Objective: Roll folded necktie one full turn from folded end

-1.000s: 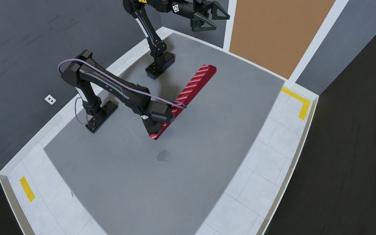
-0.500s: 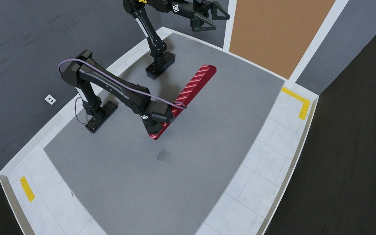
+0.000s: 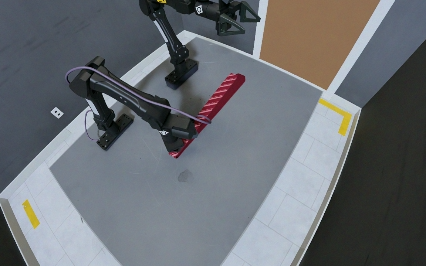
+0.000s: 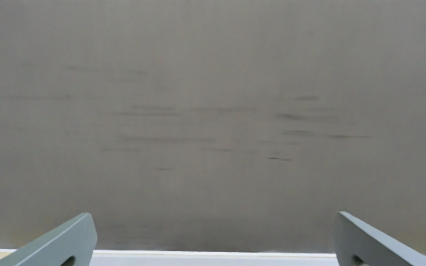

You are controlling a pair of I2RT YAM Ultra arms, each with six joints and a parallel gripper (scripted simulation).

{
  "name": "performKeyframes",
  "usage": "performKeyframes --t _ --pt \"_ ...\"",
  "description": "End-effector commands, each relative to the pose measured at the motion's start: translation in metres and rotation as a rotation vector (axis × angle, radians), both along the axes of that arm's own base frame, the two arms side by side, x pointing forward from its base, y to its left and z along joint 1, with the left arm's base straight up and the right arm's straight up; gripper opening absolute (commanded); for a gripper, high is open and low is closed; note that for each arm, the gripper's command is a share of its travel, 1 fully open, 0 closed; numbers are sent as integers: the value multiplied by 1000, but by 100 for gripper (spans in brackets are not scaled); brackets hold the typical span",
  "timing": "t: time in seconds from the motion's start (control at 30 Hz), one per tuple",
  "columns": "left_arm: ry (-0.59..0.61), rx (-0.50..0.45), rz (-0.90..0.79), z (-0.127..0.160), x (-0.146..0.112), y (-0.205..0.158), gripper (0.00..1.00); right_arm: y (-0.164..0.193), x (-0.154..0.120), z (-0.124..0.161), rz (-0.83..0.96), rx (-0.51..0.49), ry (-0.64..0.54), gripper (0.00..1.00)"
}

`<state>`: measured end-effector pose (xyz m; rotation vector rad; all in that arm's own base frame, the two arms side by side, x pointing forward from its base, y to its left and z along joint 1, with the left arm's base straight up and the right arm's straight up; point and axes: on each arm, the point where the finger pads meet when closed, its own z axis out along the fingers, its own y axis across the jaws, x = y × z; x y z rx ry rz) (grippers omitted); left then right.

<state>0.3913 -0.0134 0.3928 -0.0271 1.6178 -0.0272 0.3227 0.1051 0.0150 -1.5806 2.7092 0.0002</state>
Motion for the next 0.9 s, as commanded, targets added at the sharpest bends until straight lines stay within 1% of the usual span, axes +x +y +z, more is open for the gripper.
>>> performKeyframes --t 0.0,0.87 --pt "-48 -12 -9 21 -1 0 100 3 -1 -3 -8 13 2 38" --pt "-48 -12 -9 21 -1 0 100 3 -1 -3 -30 13 2 38"
